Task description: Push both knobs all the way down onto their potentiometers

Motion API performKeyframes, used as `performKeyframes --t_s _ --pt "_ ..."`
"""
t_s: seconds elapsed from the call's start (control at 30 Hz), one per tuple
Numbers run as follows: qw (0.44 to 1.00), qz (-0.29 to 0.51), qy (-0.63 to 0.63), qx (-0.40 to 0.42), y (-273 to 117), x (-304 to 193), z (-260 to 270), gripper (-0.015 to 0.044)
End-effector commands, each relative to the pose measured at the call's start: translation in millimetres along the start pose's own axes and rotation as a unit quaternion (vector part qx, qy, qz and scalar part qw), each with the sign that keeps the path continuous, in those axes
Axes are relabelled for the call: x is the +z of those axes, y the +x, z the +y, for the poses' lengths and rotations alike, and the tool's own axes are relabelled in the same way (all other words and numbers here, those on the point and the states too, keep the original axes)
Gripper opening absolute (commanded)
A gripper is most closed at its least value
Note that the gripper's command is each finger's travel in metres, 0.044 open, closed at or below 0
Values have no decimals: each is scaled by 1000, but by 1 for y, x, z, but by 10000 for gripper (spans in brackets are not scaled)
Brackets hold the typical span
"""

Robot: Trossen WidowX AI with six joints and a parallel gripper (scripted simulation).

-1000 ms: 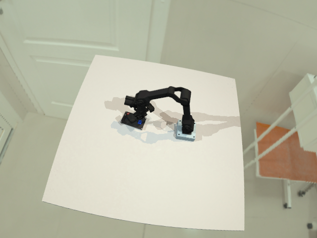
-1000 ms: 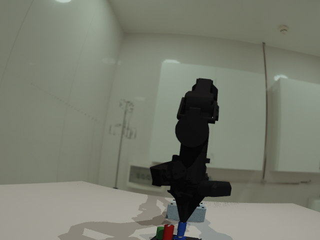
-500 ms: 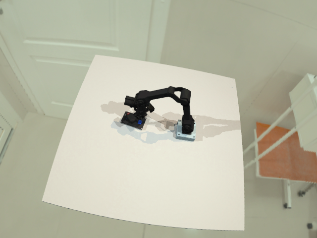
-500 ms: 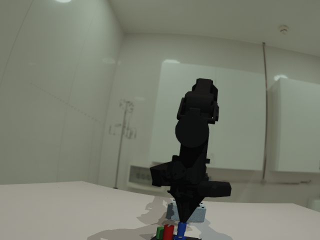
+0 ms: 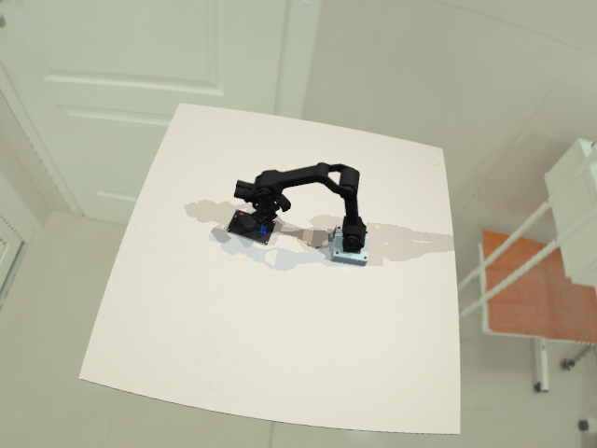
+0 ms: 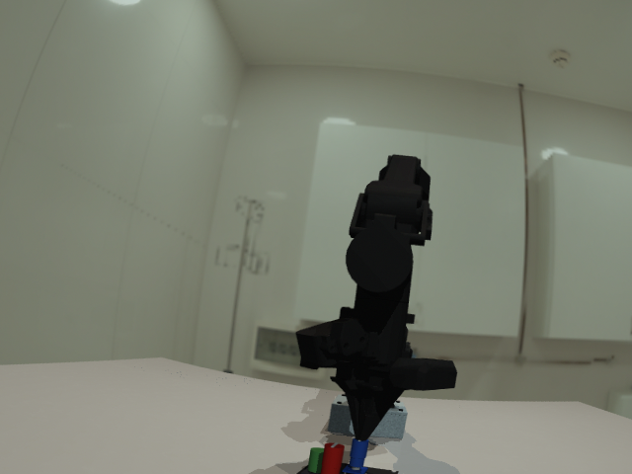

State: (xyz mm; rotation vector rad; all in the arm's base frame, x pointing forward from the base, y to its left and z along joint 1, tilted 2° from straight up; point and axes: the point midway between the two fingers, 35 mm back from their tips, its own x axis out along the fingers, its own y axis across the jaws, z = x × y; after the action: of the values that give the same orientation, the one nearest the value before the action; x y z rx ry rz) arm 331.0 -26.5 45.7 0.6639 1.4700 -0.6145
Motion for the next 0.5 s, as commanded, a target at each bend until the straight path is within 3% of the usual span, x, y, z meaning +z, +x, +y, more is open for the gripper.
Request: performKeyframes --t_s 0.0,0.47 --pt "1000 0 2 -2 2 0 0 0" --pt "1000 0 2 -2 -18 0 0 0"
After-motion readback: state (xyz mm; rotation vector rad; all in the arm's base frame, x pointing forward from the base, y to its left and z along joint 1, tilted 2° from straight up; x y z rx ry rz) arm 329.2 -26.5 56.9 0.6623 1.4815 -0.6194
